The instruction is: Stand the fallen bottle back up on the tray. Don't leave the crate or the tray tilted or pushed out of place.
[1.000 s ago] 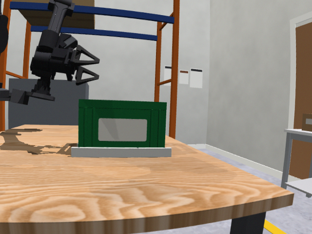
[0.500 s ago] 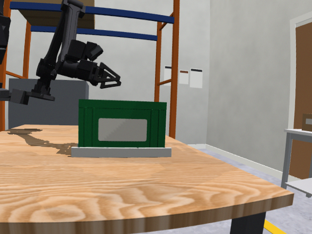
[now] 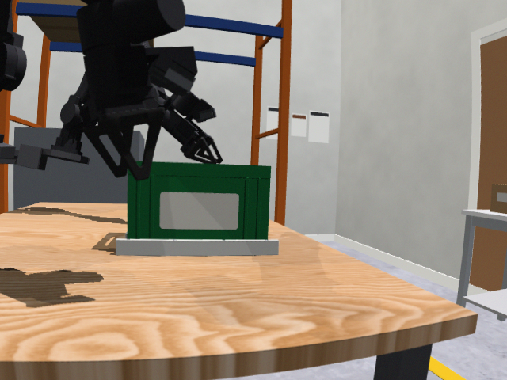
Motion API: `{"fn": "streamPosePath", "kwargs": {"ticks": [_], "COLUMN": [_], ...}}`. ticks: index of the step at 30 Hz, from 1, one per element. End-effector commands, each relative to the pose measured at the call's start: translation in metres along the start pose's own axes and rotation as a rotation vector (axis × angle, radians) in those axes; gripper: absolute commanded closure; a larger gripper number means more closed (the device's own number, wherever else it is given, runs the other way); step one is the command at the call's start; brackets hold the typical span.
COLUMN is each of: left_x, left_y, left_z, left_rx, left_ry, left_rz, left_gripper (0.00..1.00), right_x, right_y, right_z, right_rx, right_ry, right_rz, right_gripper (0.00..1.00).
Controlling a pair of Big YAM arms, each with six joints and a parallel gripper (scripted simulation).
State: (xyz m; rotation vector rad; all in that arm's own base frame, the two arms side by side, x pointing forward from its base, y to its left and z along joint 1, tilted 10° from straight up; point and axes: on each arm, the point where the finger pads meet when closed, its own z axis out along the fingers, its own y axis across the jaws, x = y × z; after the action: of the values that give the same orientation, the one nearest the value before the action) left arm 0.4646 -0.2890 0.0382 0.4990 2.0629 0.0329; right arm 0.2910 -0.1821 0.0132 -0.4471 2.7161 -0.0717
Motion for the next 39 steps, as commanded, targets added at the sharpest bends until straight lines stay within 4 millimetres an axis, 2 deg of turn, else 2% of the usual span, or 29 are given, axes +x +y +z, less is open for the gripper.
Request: {"fn": "streamPosePath", "kwargs": {"ticks": [1,4,6,7,9,10,12,13,14,16,19,21,23,24,26,27,29,33,36,39], "left_x": [0.018,0.036,0.036,0.031,0.040,0.054,0.060,0.062,0.054,0.056,0.058,0.059,0.059,0.067,0.067,0.062,0.060,0.060,0.064,0.064], "left_y": [0.028,0.041,0.041,0.044,0.050,0.052,0.054,0.055,0.056,0.057,0.055,0.056,0.056,0.057,0.058,0.059,0.057,0.056,0.053,0.053], "left_z": [-0.007,-0.014,-0.014,-0.013,-0.017,-0.021,-0.023,-0.024,-0.022,-0.023,-0.025,-0.026,-0.026,-0.025,-0.026,-0.025,-0.025,-0.025,-0.023,-0.023], "left_rx": [0.018,0.054,0.054,0.064,0.084,0.093,0.107,0.112,0.114,0.120,0.129,0.131,0.131,0.130,0.130,0.130,0.132,0.134,0.136,0.136], "left_ry": [0.087,0.147,0.147,0.147,0.174,0.201,0.220,0.226,0.214,0.221,0.226,0.226,0.226,0.245,0.243,0.234,0.229,0.228,0.237,0.237], "left_rz": [0.037,0.031,0.031,0.023,0.017,0.017,0.013,0.011,0.005,0.003,0.003,0.001,0.001,0.000,-0.003,-0.005,-0.003,-0.001,-0.005,-0.005], "left_gripper": [0.00,0.00,0.00,0.00,0.00,0.00,0.00,0.00,0.00,0.00,0.00,0.00,0.00,0.00,0.00,0.00,0.00,0.00,0.00,0.00], "right_x": [-0.054,-0.101,-0.101,-0.117,-0.141,-0.155,-0.179,-0.188,-0.195,-0.200,-0.222,-0.218,-0.218,-0.227,-0.221,-0.214,-0.216,-0.208,-0.203,-0.205], "right_y": [0.027,0.059,0.059,0.073,0.107,0.123,0.145,0.160,0.177,0.212,0.263,0.297,0.297,0.317,0.354,0.369,0.392,0.413,0.420,0.417], "right_z": [-0.009,-0.018,-0.018,-0.023,-0.031,-0.037,-0.053,-0.060,-0.067,-0.076,-0.109,-0.122,-0.122,-0.141,-0.162,-0.167,-0.194,-0.212,-0.210,-0.210], "right_rx": [0.063,0.088,0.088,0.093,0.092,0.092,0.102,0.097,0.090,0.063,0.017,-0.027,-0.027,-0.056,-0.118,-0.146,-0.198,-0.248,-0.255,-0.242], "right_ry": [-0.039,-0.104,-0.104,-0.132,-0.183,-0.216,-0.285,-0.317,-0.348,-0.395,-0.510,-0.559,-0.559,-0.611,-0.671,-0.688,-0.748,-0.789,-0.786,-0.787], "right_rz": [0.022,-0.047,-0.047,-0.071,-0.115,-0.136,-0.149,-0.160,-0.173,-0.200,-0.233,-0.255,-0.255,-0.263,-0.284,-0.293,-0.296,-0.305,-0.320,-0.327], "right_gripper": [0.00,0.00,0.00,0.00,0.00,0.00,0.00,0.00,0.00,0.00,0.00,0.00,0.00,0.00,0.00,0.00,0.00,0.00,0.00,0.00]}}
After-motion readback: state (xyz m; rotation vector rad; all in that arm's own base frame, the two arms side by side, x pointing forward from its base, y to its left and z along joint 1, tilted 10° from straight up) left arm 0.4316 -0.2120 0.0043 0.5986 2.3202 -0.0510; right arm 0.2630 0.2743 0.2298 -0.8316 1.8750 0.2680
